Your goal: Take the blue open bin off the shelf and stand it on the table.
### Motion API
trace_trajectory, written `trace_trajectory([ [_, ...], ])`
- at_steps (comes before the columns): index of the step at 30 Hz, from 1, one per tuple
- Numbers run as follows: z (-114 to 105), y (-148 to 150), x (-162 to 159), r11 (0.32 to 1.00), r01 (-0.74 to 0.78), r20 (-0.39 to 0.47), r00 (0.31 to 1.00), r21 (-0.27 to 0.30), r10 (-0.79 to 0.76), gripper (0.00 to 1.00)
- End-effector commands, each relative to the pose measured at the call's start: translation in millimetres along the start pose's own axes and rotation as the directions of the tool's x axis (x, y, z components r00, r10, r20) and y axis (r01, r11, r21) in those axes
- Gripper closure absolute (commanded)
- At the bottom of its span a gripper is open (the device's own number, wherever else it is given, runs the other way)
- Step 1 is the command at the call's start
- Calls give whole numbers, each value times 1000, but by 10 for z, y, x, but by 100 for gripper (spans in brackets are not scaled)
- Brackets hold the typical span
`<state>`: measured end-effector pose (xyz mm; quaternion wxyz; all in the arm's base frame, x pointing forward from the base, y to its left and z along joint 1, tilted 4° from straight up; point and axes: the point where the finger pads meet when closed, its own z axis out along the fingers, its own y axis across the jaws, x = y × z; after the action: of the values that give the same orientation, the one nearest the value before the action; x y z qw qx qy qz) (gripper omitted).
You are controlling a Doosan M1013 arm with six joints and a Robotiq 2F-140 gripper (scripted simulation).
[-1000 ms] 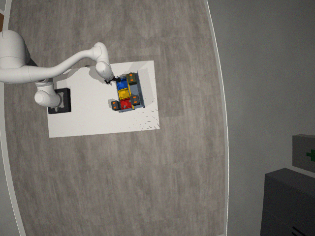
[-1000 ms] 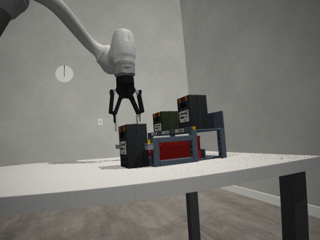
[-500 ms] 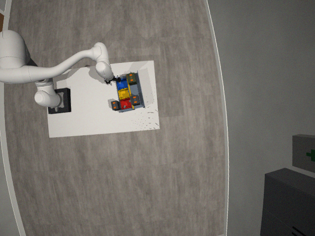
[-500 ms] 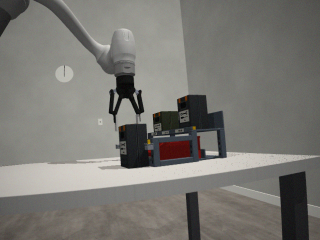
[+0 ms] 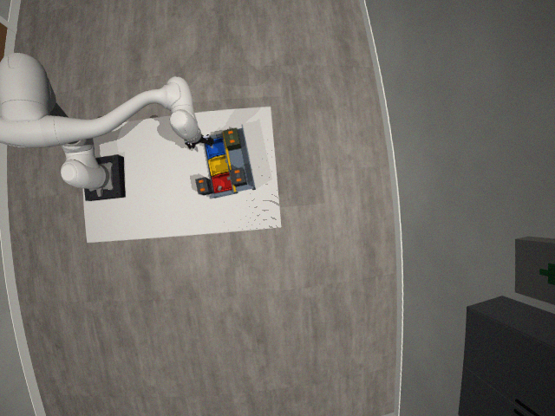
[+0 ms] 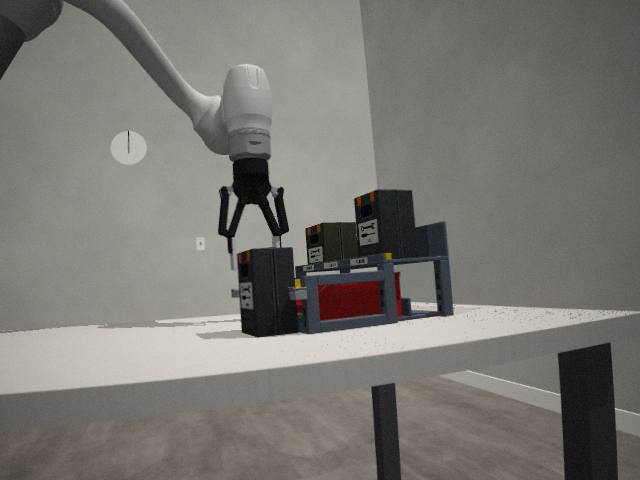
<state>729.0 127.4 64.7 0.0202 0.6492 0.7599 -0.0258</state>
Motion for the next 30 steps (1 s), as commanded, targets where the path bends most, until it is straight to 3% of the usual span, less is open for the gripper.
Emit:
trace_trajectory([
  [1,137,-3,0,1000,5,0,1000,0,-5,43],
  [13,137,-3,0,1000,5,0,1000,0,-5,43],
  [18,587,-3,0,1000,5,0,1000,0,-5,43],
  [30,587,-3,0,1000,5,0,1000,0,-5,43],
])
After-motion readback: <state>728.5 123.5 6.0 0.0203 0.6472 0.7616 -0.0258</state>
